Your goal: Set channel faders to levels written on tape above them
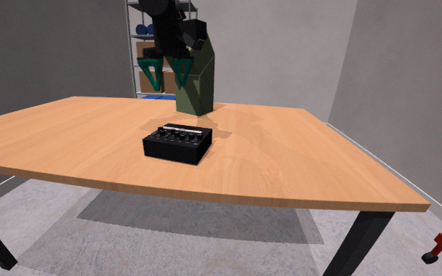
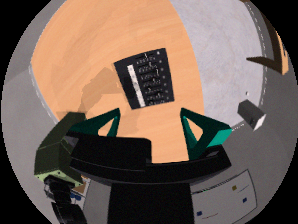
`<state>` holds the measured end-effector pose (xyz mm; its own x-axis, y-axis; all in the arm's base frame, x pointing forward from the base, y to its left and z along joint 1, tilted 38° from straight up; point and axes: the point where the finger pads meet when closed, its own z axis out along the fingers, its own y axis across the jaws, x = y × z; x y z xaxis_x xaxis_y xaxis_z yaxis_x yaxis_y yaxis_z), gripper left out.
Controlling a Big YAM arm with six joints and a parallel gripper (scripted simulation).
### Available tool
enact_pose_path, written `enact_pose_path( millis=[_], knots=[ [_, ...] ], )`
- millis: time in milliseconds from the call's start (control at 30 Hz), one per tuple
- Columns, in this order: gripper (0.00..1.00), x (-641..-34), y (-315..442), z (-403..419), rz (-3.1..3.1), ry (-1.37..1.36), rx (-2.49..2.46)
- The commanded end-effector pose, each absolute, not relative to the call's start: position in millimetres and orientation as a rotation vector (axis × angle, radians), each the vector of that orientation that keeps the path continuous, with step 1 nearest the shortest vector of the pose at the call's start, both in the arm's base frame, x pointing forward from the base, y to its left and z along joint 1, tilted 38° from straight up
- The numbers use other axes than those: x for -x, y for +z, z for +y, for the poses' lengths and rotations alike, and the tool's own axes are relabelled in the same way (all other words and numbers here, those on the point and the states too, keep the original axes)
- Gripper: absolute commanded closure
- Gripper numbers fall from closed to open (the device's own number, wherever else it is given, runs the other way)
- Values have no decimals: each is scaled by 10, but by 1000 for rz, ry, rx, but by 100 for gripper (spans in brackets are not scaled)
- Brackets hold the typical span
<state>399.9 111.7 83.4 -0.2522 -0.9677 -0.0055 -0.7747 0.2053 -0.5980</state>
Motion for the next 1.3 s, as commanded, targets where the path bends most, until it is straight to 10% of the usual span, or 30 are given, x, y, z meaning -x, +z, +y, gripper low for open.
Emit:
enact_pose_path(
  millis=[0,667,1267],
  knots=[
    [0,-3969,762,1236,2274,-619,1288],
    [0,-3990,786,1345,2489,-327,167],
    [0,-4047,827,1252,2495,-374,293]
  ],
)
